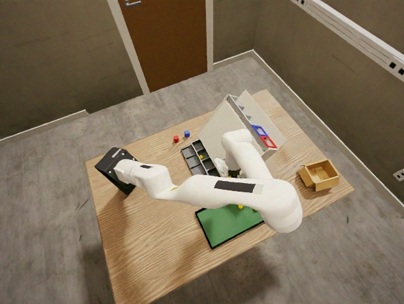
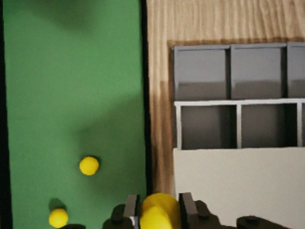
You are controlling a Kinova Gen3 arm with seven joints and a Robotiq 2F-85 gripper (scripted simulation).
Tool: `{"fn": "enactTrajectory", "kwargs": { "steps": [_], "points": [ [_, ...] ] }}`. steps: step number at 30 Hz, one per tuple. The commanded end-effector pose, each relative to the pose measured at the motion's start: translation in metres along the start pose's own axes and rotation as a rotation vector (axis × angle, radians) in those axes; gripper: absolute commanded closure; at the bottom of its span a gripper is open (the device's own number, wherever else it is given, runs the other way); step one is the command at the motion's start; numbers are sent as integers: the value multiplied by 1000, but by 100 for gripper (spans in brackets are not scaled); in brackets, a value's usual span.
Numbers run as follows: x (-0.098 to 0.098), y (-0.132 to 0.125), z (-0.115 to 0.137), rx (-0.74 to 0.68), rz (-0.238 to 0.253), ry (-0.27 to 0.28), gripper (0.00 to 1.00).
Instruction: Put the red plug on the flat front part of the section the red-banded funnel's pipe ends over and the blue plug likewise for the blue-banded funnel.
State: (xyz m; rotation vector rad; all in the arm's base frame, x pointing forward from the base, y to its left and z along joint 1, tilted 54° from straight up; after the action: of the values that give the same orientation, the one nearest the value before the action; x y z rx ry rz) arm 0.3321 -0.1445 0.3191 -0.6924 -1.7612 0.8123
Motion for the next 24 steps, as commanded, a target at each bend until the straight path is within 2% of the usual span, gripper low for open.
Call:
{"fn": "enactTrajectory", "kwargs": {
  "steps": [1,3,7,16,17,19,23,24],
  "points": [
    [34,51,-33,11,-15,-11,100],
    [40,62,-40,11,-15,-11,100],
    [66,101,-65,11,-15,-11,100],
    [67,102,-66,11,-15,-11,100],
    [100,150,-100,-23,-31,8,100],
    [102,153,-102,-23,-31,8,100],
    [120,181,-121,-23,-31,8,100],
    [120,182,-121,-23,-31,8,100]
  ]
}}
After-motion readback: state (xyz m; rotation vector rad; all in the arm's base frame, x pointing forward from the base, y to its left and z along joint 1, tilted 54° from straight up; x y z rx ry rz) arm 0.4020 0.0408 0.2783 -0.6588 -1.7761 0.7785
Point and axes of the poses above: the point where the finger pads meet when closed, its own x axis back along the fingers, its own y axis across the jaws, z = x × y, the point moved 7 cm from there along x, back along the fingers, and after that the axes turned 14 degrees about x, right-handed, at the moved point
